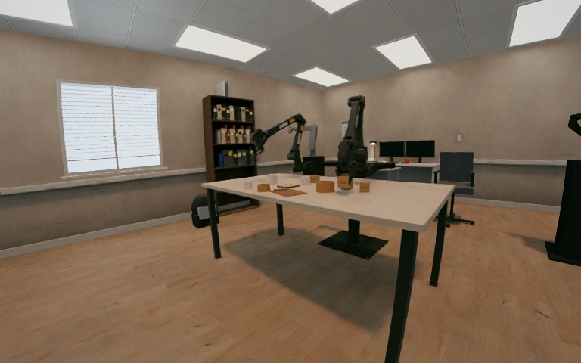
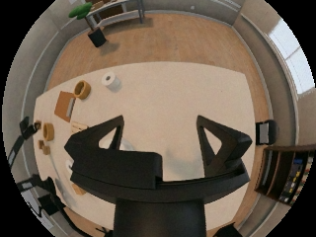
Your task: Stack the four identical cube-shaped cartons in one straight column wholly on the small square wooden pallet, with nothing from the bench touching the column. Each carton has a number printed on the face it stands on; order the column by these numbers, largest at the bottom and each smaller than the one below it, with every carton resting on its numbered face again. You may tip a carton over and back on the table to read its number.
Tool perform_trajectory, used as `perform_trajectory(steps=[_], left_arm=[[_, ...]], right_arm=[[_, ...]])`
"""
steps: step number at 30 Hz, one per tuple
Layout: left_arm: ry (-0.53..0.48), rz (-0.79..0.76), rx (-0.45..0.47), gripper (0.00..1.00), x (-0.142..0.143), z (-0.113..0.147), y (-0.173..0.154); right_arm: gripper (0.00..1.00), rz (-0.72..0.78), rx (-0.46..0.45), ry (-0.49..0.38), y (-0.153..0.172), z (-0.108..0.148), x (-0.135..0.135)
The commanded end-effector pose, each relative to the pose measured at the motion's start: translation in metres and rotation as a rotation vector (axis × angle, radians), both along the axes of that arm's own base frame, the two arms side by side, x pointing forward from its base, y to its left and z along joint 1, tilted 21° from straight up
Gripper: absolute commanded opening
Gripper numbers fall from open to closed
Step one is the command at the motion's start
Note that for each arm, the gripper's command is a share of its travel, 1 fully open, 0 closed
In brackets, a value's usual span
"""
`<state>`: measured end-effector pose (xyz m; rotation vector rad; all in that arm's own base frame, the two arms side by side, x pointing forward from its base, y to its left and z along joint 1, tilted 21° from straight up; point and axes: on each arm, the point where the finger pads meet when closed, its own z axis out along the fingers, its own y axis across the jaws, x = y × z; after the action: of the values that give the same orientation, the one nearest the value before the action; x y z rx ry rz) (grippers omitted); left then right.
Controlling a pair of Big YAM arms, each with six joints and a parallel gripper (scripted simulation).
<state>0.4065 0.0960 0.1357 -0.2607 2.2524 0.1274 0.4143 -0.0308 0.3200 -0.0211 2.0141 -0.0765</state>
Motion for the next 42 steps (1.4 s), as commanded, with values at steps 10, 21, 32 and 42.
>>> perform_trajectory(steps=[10,21,32,42], left_arm=[[-0.008,-0.003,-0.006,0.54,0.009,-0.025,-0.003],[-0.021,-0.001,-0.003,0.54,0.018,-0.03,-0.001],[-0.014,0.0,-0.004,0.54,0.016,-0.038,-0.001],[-0.013,0.0,-0.004,0.54,0.017,-0.042,-0.001]], right_arm=[[1.0,0.006,-0.018,-0.035,0.0,0.022,0.004],[1.0,0.006,-0.018,-0.035,0.0,0.022,0.004],[1.0,0.006,-0.018,-0.035,0.0,0.022,0.004],[1.0,0.006,-0.018,-0.035,0.0,0.022,0.004]])
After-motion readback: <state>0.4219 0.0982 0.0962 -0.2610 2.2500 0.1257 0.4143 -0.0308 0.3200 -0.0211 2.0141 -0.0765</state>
